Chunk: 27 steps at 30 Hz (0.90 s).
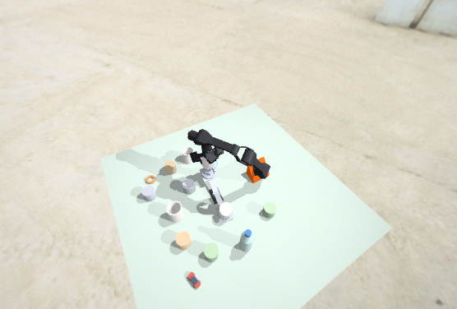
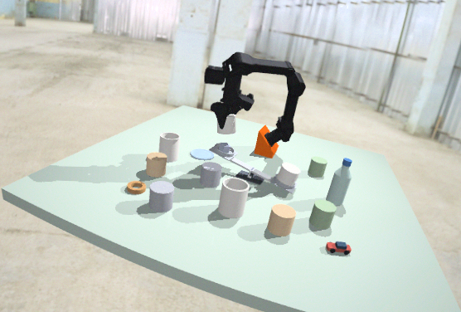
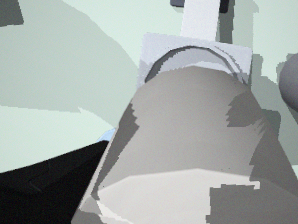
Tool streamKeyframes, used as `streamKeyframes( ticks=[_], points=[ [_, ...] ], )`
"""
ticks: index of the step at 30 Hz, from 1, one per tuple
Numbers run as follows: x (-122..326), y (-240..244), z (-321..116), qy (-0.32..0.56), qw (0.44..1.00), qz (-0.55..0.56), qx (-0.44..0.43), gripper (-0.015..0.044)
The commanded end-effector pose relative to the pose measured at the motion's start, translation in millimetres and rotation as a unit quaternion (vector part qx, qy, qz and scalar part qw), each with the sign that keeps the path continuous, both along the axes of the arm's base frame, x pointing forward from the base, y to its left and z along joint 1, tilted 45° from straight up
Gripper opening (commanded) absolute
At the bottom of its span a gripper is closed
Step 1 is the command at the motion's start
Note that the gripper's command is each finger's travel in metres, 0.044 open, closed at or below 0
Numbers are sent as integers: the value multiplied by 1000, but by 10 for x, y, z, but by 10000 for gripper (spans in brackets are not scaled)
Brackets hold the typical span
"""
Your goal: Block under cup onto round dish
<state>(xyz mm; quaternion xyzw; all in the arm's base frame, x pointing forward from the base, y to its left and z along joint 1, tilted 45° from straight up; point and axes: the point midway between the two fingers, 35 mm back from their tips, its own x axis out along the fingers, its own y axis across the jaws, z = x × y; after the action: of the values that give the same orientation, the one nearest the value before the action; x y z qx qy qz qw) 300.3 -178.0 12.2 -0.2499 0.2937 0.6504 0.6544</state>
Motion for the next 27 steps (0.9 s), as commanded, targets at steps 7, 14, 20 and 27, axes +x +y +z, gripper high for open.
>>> streamKeyframes(
  ticks=[7, 14, 20, 27],
  points=[
    [2, -3, -2, -1, 1000, -1, -1, 0],
    [2, -3, -2, -1, 1000, -1, -1, 0],
    [-8, -13, -17, -1, 1000, -1, -1, 0],
    [-440, -328, -598, 0, 1000, -2, -9, 0]
  ],
)
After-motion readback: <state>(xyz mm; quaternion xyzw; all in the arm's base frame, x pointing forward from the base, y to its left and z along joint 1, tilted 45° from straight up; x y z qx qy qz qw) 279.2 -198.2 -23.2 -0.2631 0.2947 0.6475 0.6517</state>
